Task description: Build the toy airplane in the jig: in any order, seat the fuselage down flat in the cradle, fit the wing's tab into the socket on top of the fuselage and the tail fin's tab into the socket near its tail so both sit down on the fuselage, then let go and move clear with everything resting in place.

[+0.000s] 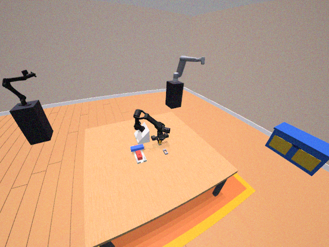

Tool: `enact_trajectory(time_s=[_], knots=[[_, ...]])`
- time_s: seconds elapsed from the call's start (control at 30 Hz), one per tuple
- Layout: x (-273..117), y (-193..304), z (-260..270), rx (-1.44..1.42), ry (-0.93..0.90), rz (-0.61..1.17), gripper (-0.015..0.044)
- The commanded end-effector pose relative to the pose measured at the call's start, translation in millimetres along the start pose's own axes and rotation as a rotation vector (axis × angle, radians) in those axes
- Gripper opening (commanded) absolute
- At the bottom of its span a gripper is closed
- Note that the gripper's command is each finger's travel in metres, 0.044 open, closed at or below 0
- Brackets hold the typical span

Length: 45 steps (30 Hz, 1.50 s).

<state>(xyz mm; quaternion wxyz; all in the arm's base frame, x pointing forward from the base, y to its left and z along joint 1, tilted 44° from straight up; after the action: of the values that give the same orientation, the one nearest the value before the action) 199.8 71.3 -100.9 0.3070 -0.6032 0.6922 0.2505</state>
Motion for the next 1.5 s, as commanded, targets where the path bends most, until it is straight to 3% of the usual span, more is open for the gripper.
enact_trajectory(time_s=[0.0,0.2,0.57,1.47], knots=[[0.5,-0.3,-0.2,-0.005,0.003,-0.004,0.004],[0.5,-0.3,-0.2,-0.005,0.003,-0.004,0.0],[-19.4,-12.9,10.4,0.015,-0.053,-0.075,0.0],[-77.4,-10.4,10.6,0.0,-0.034,-0.035,0.0]])
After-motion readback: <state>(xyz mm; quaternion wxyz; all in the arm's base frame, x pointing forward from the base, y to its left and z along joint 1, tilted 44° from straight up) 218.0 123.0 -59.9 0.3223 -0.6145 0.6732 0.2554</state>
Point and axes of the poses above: the point midway between the two fingers, 35 mm back from their tips, its own x axis out along the fingers, its own z axis across the jaws, y = z × x, the point moved 5 cm from there along -x, back along the fingers, and after that the axes turned 2 degrees about -x, right-handed, at the moved point
